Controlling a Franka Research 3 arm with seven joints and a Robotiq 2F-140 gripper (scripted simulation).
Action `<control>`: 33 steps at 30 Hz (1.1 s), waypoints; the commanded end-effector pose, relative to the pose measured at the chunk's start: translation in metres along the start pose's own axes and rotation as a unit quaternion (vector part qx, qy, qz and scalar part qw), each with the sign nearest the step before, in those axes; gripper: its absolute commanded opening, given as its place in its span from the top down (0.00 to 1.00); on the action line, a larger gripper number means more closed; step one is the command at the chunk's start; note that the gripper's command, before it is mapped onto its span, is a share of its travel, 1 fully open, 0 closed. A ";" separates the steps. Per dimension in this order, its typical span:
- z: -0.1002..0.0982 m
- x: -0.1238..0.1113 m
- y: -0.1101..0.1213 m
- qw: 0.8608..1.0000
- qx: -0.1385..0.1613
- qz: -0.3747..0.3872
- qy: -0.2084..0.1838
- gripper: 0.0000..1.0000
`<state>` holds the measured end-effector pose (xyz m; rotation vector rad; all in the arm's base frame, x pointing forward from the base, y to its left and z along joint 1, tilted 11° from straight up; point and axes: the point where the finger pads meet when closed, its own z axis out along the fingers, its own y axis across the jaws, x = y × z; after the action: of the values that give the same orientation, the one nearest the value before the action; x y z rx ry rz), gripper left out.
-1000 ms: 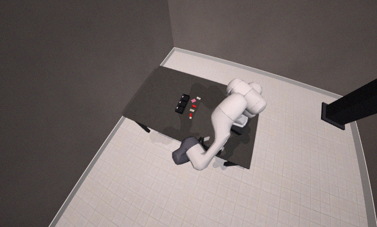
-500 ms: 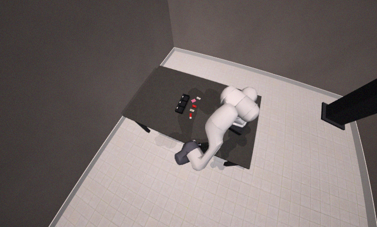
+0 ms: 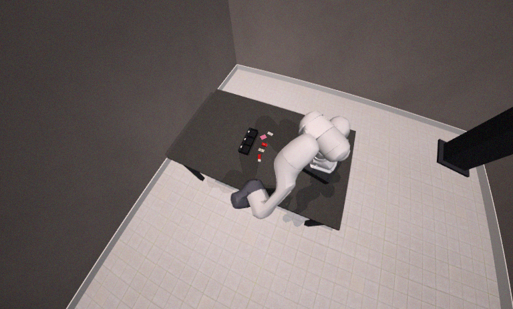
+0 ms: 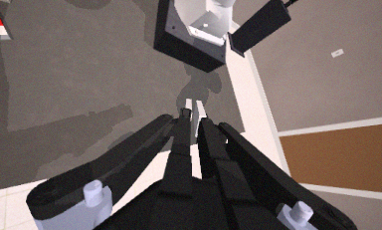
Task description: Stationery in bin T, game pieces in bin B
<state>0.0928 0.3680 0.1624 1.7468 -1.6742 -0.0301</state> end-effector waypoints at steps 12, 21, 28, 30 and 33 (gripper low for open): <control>-0.010 0.002 -0.039 0.989 0.007 -0.134 -0.055 0.95; -0.015 0.007 -0.059 0.980 0.014 -0.181 -0.079 0.95; -0.018 0.011 -0.073 0.972 0.022 -0.215 -0.096 0.95; -0.020 0.016 -0.087 0.968 0.027 -0.226 -0.107 0.95; -0.020 0.016 -0.087 0.963 0.030 -0.242 -0.111 0.95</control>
<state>0.1748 0.3531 0.1438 2.1035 -1.4892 -0.3442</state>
